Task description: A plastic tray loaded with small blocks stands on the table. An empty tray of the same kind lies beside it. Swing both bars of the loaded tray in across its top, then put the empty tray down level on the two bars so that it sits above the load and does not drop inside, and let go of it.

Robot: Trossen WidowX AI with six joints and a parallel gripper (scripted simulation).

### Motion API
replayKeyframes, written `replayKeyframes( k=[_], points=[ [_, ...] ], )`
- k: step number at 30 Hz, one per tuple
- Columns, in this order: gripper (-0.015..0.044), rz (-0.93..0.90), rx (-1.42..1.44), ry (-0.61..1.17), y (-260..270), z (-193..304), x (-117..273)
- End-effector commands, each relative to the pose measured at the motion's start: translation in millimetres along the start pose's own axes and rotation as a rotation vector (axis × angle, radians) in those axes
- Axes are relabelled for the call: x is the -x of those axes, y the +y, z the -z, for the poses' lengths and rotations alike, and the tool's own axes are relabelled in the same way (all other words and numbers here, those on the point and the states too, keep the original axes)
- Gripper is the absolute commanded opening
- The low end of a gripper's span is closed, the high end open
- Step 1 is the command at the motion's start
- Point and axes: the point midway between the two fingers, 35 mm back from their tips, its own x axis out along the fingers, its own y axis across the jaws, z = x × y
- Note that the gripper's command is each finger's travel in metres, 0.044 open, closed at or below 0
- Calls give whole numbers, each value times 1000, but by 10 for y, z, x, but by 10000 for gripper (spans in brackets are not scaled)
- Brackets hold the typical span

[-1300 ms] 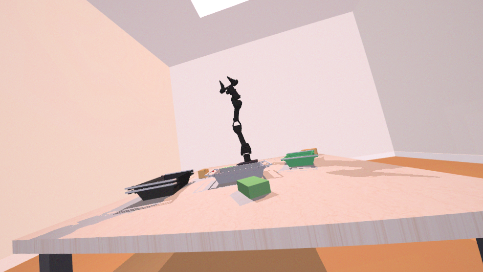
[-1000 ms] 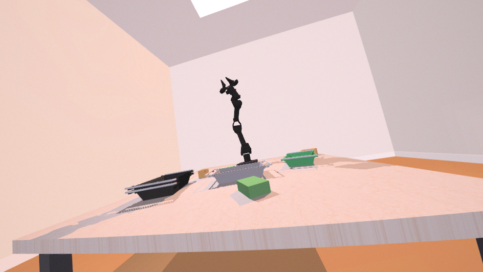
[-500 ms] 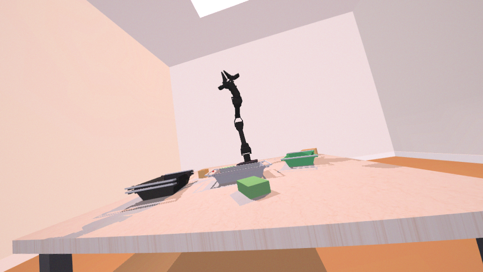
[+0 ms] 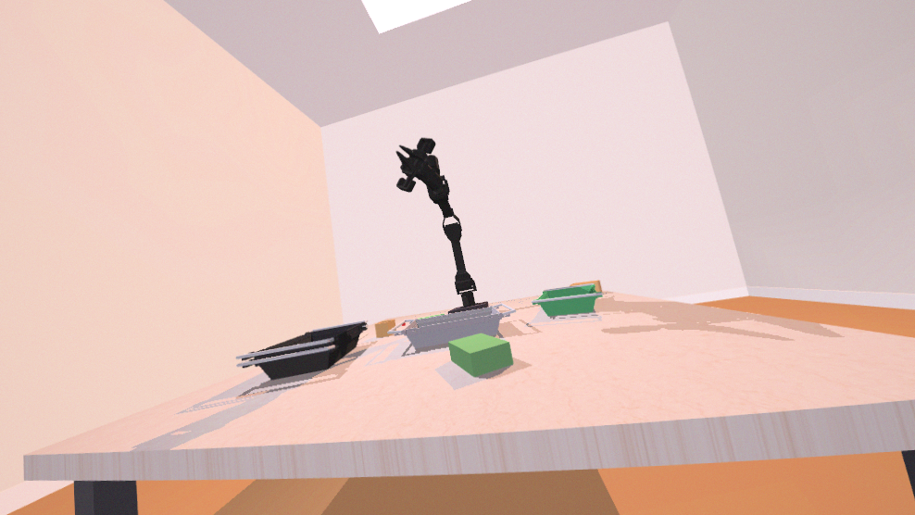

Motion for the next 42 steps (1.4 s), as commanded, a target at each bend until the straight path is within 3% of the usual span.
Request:
replayKeyframes(
  k=[1, 8, 15, 22, 29, 32, 42],
  points=[
    [80, 148, -103, 85, -476, 237, -200],
    [80, 501, -330, 187, -1545, 701, -351],
    [80, 954, -630, 160, -2665, 1073, -153],
    [80, 1419, -899, -40, -3576, 1274, 340],
    [80, 1861, -1093, -419, -4201, 1340, 996],
    [80, 1934, -1116, -506, -4280, 1340, 1120],
    [80, 1934, -1116, -506, -4285, 1344, 1121]
  ],
)
